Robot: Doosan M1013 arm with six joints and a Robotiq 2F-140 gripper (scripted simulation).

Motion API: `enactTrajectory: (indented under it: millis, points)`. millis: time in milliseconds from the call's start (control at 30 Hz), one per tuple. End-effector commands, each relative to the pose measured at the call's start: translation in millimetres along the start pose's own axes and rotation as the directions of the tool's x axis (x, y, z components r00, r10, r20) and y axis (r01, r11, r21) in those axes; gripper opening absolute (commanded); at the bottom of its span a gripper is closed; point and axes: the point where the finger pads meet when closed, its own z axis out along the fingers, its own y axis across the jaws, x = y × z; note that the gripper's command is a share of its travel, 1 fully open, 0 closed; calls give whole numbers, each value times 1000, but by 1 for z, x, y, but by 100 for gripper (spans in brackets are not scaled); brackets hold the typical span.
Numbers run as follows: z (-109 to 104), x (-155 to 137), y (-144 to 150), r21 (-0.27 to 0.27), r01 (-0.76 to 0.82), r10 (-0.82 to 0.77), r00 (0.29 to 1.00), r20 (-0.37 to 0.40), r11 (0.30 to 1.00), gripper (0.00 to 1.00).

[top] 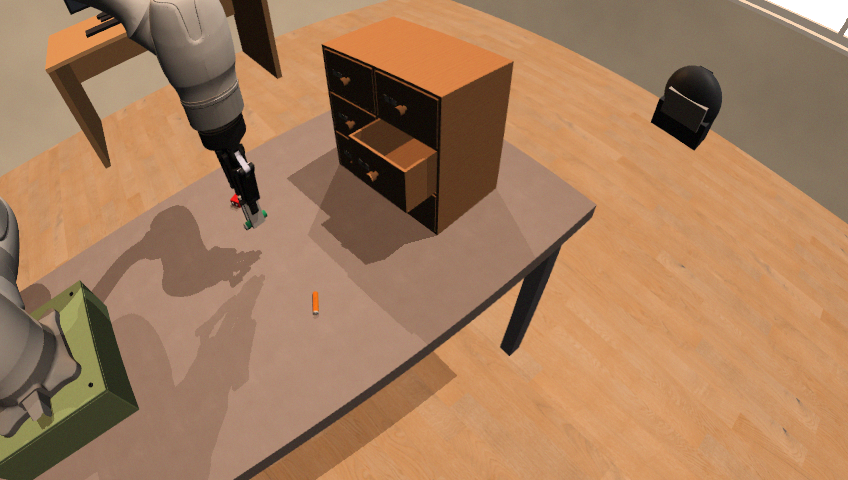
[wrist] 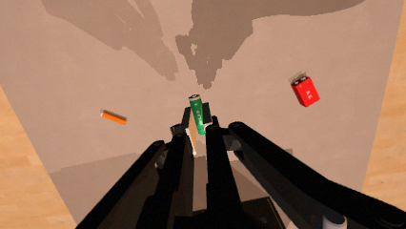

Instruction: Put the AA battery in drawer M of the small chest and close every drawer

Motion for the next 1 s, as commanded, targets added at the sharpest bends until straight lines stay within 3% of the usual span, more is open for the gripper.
enactTrajectory:
  millis: [0,567,733,867,933,967]
  points:
    - [-4,-3,-2,0,-4,4,1000,5,1000,6]
    - [-4,-3,-4,0,-40,40,999,5,999,6]
    - [-4,-7,-8,-1,-194,194,981,5,981,6]
    - [-4,-12,-15,-2,-416,416,909,5,909,6]
    - [-4,-12,-15,-2,-416,416,909,5,909,6]
    - [-4,-13,-17,-3,-481,481,876,5,876,6]
